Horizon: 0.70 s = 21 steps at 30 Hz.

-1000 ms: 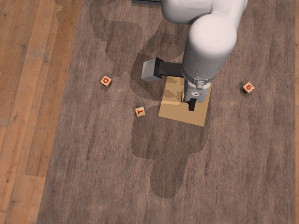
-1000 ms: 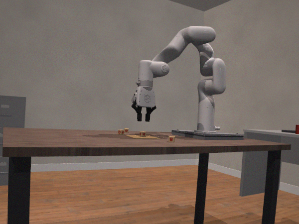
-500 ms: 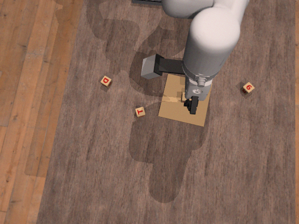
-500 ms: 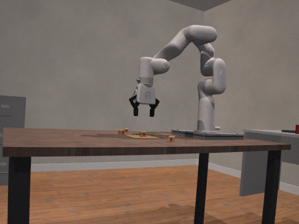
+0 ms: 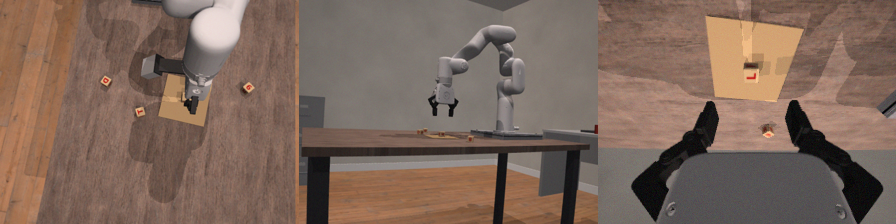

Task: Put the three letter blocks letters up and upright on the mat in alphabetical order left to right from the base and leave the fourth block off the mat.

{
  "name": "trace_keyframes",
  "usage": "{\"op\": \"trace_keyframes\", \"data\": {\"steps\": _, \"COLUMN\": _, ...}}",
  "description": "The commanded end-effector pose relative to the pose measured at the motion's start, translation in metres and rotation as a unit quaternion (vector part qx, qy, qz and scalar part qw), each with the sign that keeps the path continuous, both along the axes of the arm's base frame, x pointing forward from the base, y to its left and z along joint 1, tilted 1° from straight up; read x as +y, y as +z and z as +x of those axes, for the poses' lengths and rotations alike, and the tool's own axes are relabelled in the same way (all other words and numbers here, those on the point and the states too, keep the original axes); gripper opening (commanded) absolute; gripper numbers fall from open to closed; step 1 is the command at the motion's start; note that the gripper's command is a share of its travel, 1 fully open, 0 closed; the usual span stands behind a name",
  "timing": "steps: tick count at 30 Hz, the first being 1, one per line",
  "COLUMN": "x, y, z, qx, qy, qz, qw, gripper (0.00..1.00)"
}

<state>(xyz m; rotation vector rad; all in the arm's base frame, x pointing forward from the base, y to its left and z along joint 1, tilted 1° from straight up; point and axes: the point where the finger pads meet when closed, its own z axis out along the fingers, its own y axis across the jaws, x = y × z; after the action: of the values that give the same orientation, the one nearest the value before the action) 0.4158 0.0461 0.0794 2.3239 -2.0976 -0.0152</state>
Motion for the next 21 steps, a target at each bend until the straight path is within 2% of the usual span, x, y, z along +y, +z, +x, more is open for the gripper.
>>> {"op": "trace_keyframes", "data": {"steps": 1, "x": 0.0, "y": 0.001, "z": 0.001, "qx": -0.002, "qy": -0.003, "qz": 0.0, "qw": 1.0, "gripper": 1.0}}
{"op": "trace_keyframes", "data": {"steps": 9, "x": -0.002, "y": 0.001, "z": 0.002, "qx": -0.002, "qy": -0.027, "qz": 0.0, "qw": 1.0, "gripper": 1.0}}
{"op": "trace_keyframes", "data": {"steps": 21, "x": -0.014, "y": 0.001, "z": 0.005, "qx": -0.002, "qy": -0.154, "qz": -0.001, "qw": 0.988, "gripper": 1.0}}
